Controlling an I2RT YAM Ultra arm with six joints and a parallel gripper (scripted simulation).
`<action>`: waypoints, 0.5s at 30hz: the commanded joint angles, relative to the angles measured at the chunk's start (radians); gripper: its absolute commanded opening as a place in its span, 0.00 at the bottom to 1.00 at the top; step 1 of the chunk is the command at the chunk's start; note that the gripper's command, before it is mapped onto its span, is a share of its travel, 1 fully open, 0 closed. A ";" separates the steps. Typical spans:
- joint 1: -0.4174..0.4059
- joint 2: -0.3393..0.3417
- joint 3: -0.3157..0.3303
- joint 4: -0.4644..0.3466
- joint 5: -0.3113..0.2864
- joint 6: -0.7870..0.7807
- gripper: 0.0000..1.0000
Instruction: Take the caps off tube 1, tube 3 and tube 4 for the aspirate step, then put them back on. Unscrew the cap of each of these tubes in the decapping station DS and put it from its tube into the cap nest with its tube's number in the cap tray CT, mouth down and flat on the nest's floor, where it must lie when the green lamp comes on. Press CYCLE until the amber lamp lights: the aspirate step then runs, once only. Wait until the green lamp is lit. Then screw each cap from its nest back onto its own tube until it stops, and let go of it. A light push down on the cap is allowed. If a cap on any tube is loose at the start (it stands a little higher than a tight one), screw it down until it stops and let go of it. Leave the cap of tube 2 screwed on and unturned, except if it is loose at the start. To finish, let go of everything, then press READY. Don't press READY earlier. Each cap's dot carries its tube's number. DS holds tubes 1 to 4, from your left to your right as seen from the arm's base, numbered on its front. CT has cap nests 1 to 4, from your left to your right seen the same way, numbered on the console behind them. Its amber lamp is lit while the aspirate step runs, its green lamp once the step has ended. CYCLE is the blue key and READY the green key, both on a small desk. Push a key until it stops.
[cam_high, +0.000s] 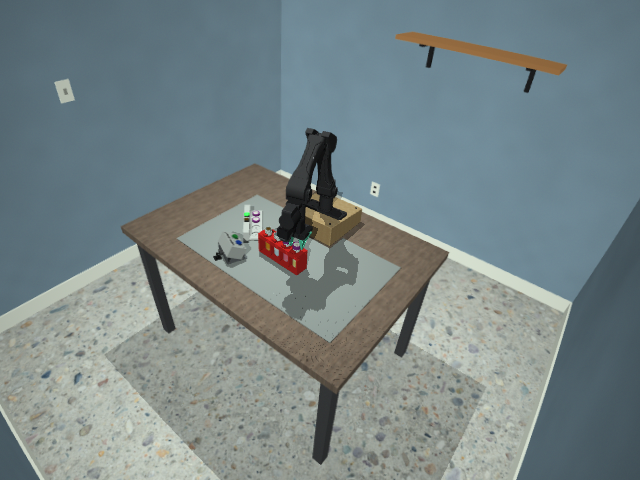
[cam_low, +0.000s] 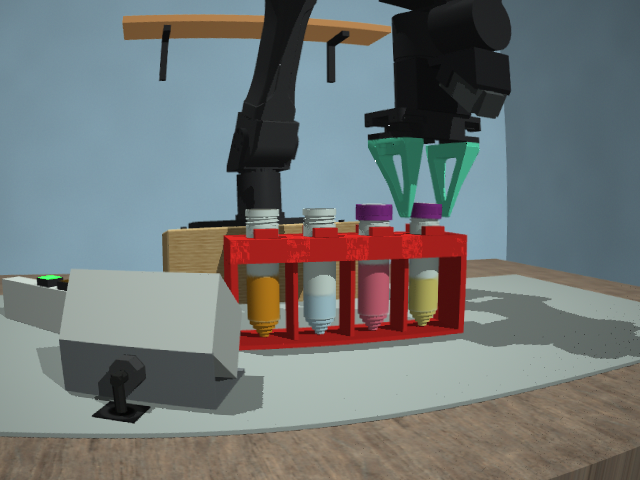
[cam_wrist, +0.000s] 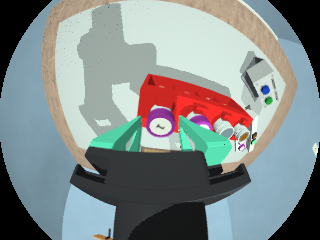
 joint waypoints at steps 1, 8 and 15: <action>0.000 -0.008 0.006 0.000 -0.001 -0.124 0.49; -0.001 -0.008 0.006 0.000 -0.001 -0.404 0.49; -0.003 -0.008 0.007 -0.001 -0.001 -0.512 0.49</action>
